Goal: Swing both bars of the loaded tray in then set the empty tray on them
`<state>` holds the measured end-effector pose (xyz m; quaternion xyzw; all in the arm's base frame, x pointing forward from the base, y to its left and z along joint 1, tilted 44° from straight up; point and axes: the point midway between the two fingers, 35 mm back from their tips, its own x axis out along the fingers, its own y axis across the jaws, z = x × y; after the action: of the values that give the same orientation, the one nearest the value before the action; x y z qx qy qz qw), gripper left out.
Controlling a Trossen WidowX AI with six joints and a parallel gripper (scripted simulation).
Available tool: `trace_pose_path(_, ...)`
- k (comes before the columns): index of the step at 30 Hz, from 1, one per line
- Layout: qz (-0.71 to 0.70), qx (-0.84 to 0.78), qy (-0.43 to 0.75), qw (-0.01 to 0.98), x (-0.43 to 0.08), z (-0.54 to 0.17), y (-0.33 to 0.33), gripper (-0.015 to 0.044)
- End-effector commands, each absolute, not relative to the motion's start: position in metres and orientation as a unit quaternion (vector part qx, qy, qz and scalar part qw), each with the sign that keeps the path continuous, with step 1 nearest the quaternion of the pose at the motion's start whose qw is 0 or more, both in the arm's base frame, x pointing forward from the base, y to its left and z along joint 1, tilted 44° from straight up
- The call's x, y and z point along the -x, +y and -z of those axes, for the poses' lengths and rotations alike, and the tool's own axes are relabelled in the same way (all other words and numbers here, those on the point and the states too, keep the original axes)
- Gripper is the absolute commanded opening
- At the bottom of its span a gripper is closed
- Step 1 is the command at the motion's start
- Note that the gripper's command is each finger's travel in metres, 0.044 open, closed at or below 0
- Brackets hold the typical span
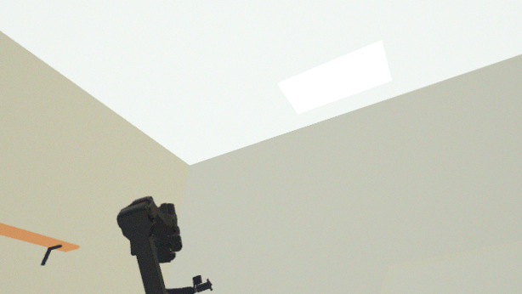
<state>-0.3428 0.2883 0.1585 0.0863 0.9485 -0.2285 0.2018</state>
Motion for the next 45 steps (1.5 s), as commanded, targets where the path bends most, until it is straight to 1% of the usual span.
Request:
trace_pose_path(1,0.228,-0.086,0.948,0.202,0.343,-0.159,0.288,0.0374)
trace_pose_path(8,0.231,-0.089,0.948,0.202,0.342,-0.159,0.289,0.019)
trace_pose_path(12,0.281,-0.15,0.927,0.199,0.32,-0.157,0.317,0.0087)
trace_pose_path(20,0.467,-0.373,0.789,0.139,0.212,-0.153,0.403,0.0087)
trace_pose_path(28,0.613,-0.544,0.573,0.011,0.082,-0.148,0.446,0.0087)
trace_pose_path(33,0.671,-0.618,0.395,-0.102,-0.005,-0.146,0.45,0.0087)
trace_pose_path(38,0.686,-0.659,0.209,-0.227,-0.092,-0.146,0.434,0.0087)
trace_pose_path(45,0.651,-0.67,0.022,-0.356,-0.176,-0.147,0.398,0.0087)
